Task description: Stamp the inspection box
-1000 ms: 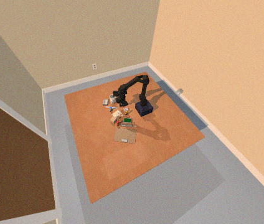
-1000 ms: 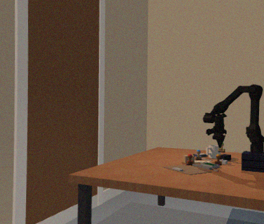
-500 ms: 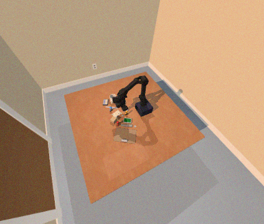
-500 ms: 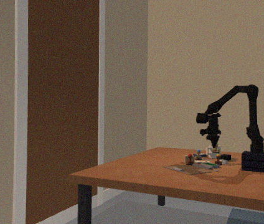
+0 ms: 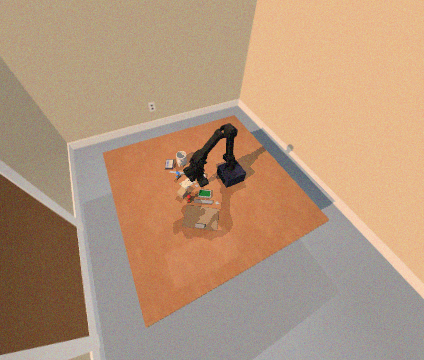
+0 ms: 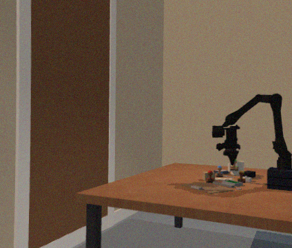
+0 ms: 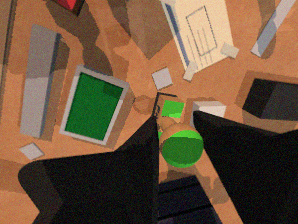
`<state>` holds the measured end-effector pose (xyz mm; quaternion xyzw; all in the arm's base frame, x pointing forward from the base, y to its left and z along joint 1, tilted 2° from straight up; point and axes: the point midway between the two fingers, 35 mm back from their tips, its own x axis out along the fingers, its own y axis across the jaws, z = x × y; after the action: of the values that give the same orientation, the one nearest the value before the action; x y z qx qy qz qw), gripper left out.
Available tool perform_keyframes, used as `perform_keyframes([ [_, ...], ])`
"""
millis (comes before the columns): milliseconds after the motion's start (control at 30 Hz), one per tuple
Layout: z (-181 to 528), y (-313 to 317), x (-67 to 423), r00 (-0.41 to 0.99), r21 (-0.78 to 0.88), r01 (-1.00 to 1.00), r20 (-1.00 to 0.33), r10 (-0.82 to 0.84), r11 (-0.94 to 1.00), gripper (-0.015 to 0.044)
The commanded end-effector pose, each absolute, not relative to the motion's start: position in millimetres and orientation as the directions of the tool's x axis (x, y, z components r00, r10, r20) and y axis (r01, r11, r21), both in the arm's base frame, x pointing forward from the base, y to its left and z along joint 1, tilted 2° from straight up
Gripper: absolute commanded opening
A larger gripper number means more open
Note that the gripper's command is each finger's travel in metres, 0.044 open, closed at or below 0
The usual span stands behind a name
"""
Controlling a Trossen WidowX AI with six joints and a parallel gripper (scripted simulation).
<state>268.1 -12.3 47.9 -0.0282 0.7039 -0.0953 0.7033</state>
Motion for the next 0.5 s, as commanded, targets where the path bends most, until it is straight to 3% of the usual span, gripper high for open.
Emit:
perform_keyframes([
  [0,49,5,272,-0.005,-0.17,0.098,-0.985,-0.171,0.981,0.0],
  [467,48,66,269,-0.006,-0.177,0.098,-0.984,-0.178,0.979,0.0],
])
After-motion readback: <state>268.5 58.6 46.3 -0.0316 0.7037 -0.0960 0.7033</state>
